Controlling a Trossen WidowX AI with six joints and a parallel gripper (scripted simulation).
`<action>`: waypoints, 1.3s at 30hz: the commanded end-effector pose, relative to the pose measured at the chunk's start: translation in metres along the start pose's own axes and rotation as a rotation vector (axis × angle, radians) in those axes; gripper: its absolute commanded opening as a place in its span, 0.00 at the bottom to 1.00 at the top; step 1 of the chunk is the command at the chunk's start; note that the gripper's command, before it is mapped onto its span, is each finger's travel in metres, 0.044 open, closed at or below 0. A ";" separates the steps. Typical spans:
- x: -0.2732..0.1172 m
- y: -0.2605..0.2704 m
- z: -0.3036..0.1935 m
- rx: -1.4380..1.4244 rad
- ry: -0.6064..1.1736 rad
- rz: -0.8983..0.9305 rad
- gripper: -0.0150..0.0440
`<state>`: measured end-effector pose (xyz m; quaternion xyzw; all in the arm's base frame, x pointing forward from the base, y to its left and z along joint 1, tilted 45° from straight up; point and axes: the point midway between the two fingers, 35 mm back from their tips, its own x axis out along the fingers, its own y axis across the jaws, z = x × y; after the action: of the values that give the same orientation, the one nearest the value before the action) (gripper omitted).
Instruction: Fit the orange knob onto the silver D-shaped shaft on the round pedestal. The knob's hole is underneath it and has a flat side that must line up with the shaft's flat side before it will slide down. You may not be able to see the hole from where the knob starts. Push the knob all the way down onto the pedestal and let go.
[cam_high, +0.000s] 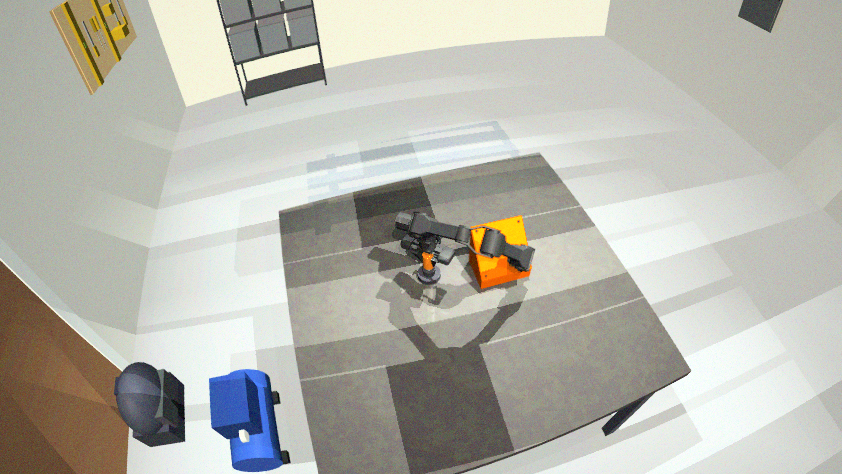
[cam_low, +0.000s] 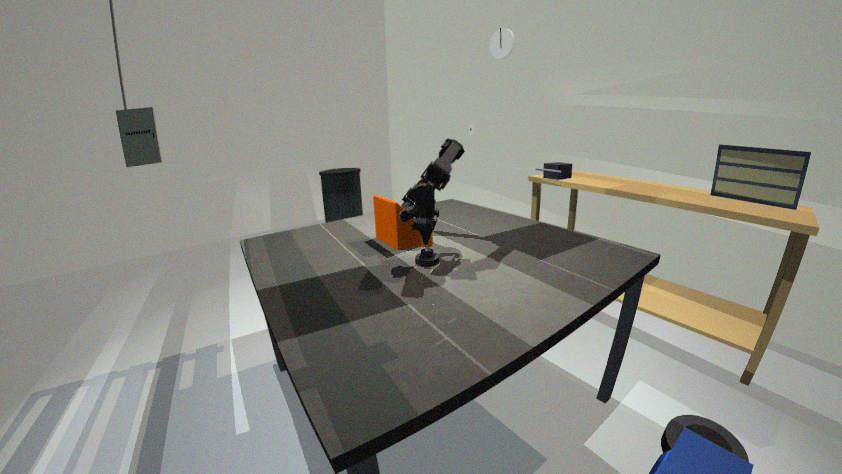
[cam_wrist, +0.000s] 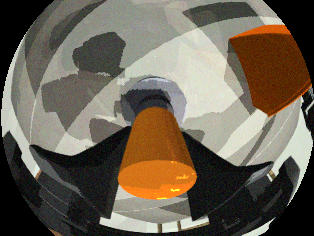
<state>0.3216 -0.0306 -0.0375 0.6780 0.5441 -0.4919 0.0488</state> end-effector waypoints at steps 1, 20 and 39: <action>0.001 0.001 0.000 0.016 0.002 0.002 0.25; -0.003 0.000 -0.002 0.016 0.002 0.002 0.25; 0.002 0.000 -0.001 0.226 0.002 0.002 0.25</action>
<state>0.3218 -0.0298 -0.0382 0.6792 0.4874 -0.5483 -0.0245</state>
